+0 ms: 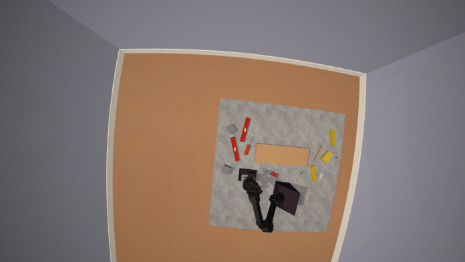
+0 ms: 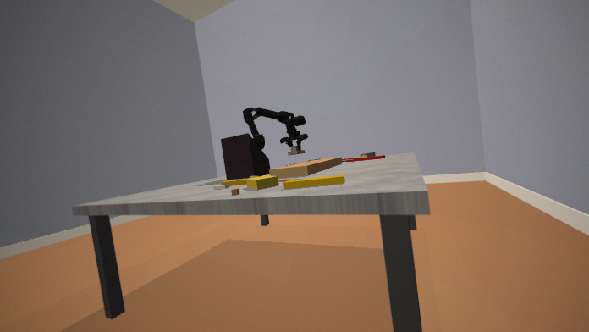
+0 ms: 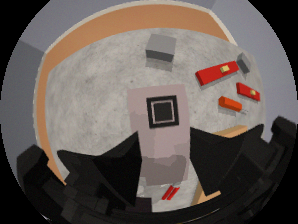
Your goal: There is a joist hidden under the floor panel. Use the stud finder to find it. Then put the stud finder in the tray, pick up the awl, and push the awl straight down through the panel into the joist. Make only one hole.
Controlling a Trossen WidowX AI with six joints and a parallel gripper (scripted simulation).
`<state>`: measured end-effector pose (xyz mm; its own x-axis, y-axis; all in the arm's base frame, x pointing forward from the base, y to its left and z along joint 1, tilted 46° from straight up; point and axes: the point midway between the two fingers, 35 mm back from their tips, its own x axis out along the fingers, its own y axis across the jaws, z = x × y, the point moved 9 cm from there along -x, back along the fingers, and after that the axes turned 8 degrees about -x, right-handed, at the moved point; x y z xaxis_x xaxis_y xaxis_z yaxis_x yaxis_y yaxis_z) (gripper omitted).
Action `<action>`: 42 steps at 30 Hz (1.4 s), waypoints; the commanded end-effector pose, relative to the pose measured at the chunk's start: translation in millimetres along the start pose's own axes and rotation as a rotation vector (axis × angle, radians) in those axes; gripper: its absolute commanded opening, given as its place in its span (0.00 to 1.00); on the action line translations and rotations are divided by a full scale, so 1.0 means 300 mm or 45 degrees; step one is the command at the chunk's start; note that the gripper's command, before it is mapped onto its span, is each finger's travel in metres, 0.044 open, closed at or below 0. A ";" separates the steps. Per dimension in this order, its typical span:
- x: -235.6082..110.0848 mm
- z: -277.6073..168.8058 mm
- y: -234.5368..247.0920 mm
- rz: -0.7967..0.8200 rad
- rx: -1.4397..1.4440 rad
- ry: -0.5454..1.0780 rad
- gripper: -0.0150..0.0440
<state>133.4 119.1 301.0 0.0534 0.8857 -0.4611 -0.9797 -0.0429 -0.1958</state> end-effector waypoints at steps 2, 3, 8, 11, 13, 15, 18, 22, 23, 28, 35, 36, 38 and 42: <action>0.027 -0.010 -0.004 -0.001 0.005 0.005 0.25; 0.031 -0.011 -0.004 -0.001 0.005 0.006 0.25; 0.054 -0.019 -0.006 0.001 0.004 0.008 0.25; 0.068 -0.023 -0.007 0.001 0.004 0.009 0.25; 0.077 -0.025 -0.007 0.002 0.004 0.009 0.25; 0.086 -0.028 -0.007 0.002 0.004 0.010 0.25; 0.100 -0.032 -0.006 0.002 0.003 0.010 0.25; 0.118 -0.037 -0.005 0.002 0.004 0.010 0.25; 0.122 -0.038 -0.005 0.003 0.004 0.010 0.25; 0.145 -0.045 -0.002 0.002 0.004 0.009 0.25; 0.176 -0.053 0.003 0.002 0.005 0.006 0.25; 0.181 -0.054 0.004 0.002 0.005 0.005 0.25; 0.190 -0.057 0.006 0.002 0.006 0.004 0.25; 0.207 -0.061 0.010 0.001 0.007 0.002 0.25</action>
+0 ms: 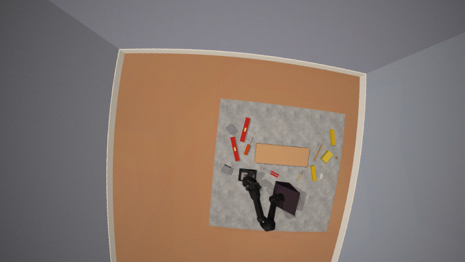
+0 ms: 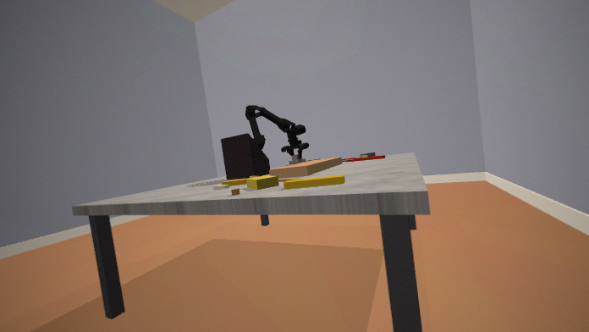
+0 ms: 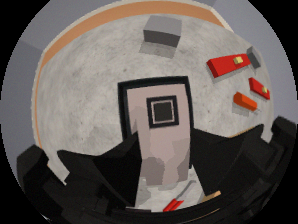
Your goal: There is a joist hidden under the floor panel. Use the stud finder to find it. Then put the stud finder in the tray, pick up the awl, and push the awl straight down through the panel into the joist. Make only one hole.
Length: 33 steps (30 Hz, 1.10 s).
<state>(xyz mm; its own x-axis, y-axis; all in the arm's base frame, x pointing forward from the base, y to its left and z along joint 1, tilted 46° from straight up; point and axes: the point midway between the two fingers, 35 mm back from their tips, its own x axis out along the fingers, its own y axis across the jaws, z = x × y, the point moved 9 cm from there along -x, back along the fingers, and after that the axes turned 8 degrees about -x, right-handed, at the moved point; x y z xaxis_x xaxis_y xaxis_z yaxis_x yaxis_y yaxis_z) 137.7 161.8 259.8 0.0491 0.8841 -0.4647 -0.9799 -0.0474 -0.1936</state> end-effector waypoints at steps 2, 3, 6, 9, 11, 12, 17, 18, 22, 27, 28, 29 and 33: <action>0.026 -0.008 0.006 -0.006 0.008 -0.004 0.25; 0.027 -0.008 0.006 -0.006 0.008 -0.004 0.25; 0.034 -0.010 0.006 -0.006 0.008 -0.004 0.25; 0.048 -0.014 0.007 -0.006 0.008 -0.005 0.25; 0.058 -0.017 0.008 -0.006 0.009 -0.005 0.25; 0.063 -0.018 0.008 -0.006 0.009 -0.005 0.25; 0.086 -0.024 0.011 -0.006 0.009 -0.007 0.25; 0.087 -0.024 0.011 -0.006 0.009 -0.007 0.25; 0.081 -0.023 0.012 0.001 0.004 -0.005 0.30; 0.081 -0.023 0.012 0.001 0.004 -0.005 0.52; 0.081 -0.023 0.012 0.001 0.004 -0.005 0.57; 0.081 -0.023 0.012 0.001 0.004 -0.005 0.61; 0.081 -0.023 0.012 0.001 0.004 -0.005 0.79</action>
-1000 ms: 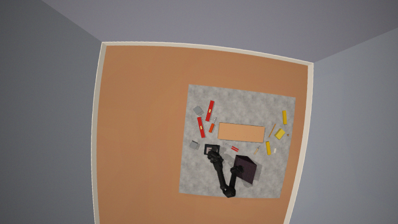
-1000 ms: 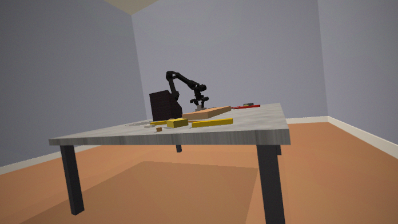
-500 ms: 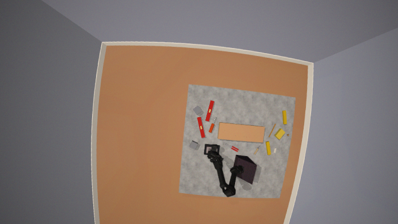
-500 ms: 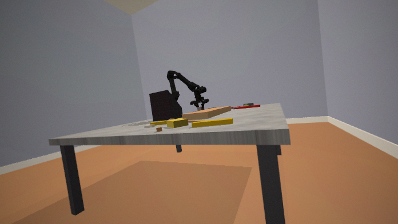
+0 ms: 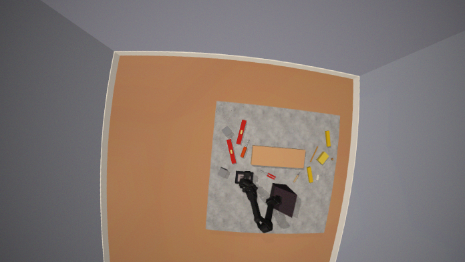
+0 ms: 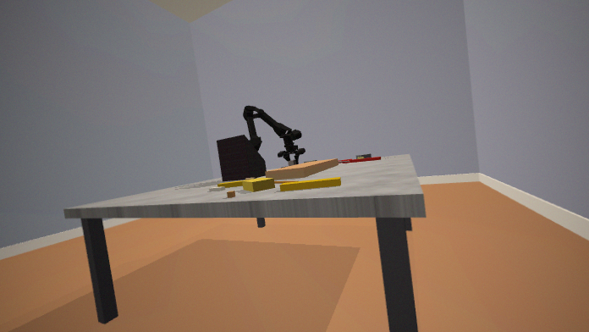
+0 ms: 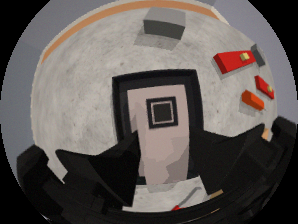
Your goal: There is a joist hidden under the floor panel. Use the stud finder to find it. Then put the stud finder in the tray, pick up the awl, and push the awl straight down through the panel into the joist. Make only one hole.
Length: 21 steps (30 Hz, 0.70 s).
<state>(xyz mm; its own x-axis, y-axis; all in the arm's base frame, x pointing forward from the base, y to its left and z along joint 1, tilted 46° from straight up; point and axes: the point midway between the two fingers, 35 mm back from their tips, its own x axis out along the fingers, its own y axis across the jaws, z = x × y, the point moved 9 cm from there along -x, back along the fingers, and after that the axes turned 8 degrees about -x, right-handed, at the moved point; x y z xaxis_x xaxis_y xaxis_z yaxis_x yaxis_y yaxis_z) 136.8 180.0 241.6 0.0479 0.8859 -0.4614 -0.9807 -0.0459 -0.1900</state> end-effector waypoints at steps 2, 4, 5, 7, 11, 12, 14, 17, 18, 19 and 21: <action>-0.019 0.005 -0.007 0.002 -0.003 0.005 0.88; -0.062 0.016 -0.018 0.004 -0.006 0.014 0.97; -0.090 0.023 -0.024 0.006 -0.008 0.018 1.00; -0.158 0.041 -0.030 0.008 -0.008 0.023 1.00; -0.297 0.084 -0.013 0.002 -0.002 0.011 1.00; -0.304 0.087 -0.011 0.001 -0.002 0.009 1.00; -0.304 0.087 -0.011 0.001 -0.002 0.009 1.00; -0.250 0.057 -0.030 0.001 0.022 0.033 1.00; -0.248 0.043 -0.048 -0.013 0.052 0.052 1.00; -0.244 0.019 -0.078 -0.036 0.102 0.083 1.00; -0.242 -0.048 -0.149 -0.091 0.227 0.156 1.00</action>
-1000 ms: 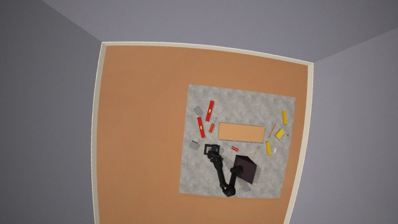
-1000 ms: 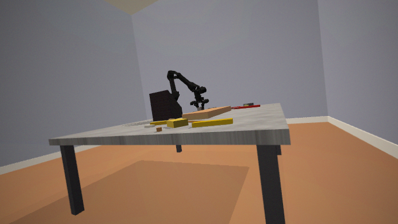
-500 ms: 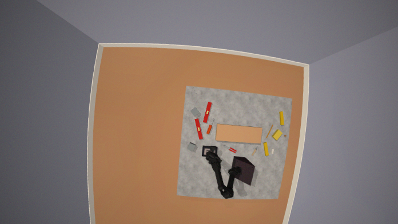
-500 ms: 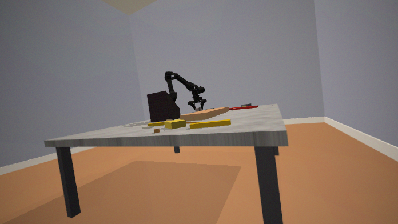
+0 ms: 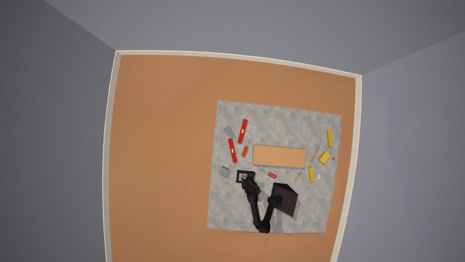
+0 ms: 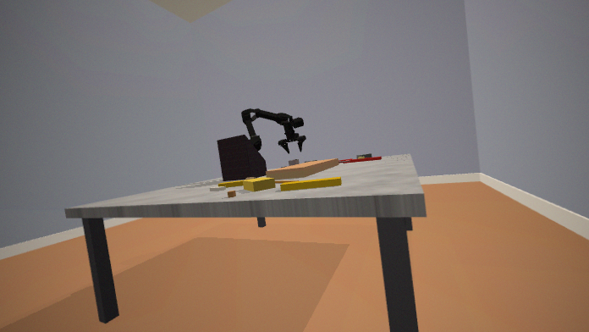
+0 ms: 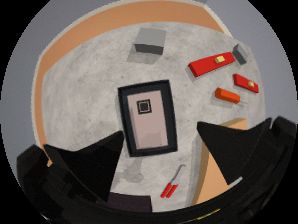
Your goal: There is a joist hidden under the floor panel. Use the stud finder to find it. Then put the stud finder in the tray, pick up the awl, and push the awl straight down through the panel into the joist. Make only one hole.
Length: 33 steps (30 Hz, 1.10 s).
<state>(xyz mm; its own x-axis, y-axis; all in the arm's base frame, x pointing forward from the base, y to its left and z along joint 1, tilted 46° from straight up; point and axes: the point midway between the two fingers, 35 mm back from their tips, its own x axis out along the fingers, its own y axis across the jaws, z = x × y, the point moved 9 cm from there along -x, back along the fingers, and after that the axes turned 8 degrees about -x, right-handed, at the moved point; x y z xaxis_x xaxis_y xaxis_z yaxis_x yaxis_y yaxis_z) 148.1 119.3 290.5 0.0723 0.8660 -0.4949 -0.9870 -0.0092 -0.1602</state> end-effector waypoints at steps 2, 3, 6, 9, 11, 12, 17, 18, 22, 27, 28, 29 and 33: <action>0.014 -0.156 -0.162 -0.118 0.300 0.170 1.00; 0.010 -0.195 -0.193 -0.142 0.365 0.202 1.00; -0.006 -0.306 -0.266 -0.198 0.539 0.279 1.00; -0.031 -0.426 -0.321 -0.239 0.717 0.347 1.00; -0.051 -0.509 -0.347 -0.263 0.835 0.385 1.00; -0.062 -0.551 -0.357 -0.274 0.893 0.403 1.00; -0.124 -0.767 -0.376 -0.315 1.190 0.471 1.00; -0.137 -0.811 -0.373 -0.321 1.250 0.481 1.00; -0.187 -0.986 -0.338 -0.335 1.491 0.507 1.00; -0.239 -1.196 -0.244 -0.335 1.797 0.516 1.00; -0.246 -1.236 -0.218 -0.332 1.859 0.516 1.00; -0.252 -1.275 -0.191 -0.329 1.921 0.514 1.00; -0.263 -1.414 -0.067 -0.301 2.161 0.491 1.00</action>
<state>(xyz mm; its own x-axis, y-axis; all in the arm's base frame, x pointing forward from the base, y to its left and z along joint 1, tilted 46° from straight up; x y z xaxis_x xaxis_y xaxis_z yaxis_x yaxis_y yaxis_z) 252.0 -136.2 8.7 0.0384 0.5829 -0.8116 -0.1521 0.8062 0.5718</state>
